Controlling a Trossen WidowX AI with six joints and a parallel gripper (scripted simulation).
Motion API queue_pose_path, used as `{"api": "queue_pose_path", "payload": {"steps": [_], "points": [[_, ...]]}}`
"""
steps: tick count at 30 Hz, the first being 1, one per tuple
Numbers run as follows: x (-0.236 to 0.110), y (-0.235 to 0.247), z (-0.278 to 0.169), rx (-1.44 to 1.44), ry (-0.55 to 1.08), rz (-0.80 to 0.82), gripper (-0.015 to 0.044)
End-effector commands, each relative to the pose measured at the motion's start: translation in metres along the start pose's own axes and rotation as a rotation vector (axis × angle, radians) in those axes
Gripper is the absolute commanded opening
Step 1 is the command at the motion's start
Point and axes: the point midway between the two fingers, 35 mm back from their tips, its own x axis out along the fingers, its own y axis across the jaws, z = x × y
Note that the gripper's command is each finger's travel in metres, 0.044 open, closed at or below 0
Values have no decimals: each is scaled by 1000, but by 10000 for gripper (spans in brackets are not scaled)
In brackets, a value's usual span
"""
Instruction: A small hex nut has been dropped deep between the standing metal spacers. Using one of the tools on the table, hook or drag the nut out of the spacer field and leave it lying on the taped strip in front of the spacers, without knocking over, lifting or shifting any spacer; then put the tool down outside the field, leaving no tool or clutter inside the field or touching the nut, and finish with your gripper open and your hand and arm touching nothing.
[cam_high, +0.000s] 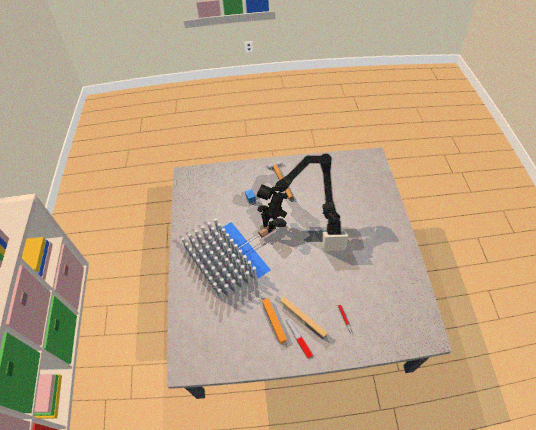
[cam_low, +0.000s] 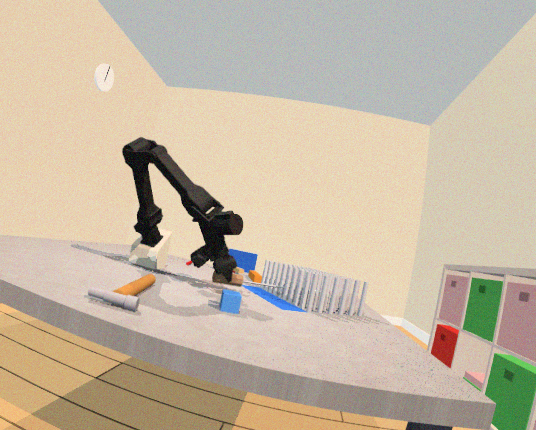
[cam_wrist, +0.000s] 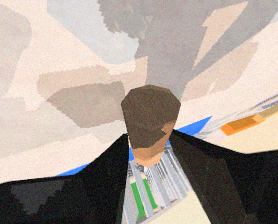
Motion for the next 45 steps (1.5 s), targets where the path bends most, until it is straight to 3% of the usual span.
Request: {"api": "queue_pose_path", "payload": {"steps": [1, 45], "points": [[2, 0, -5, 0, 5, 2, 0], [18, 0, -31, 0, 8, 4, 0]]}}
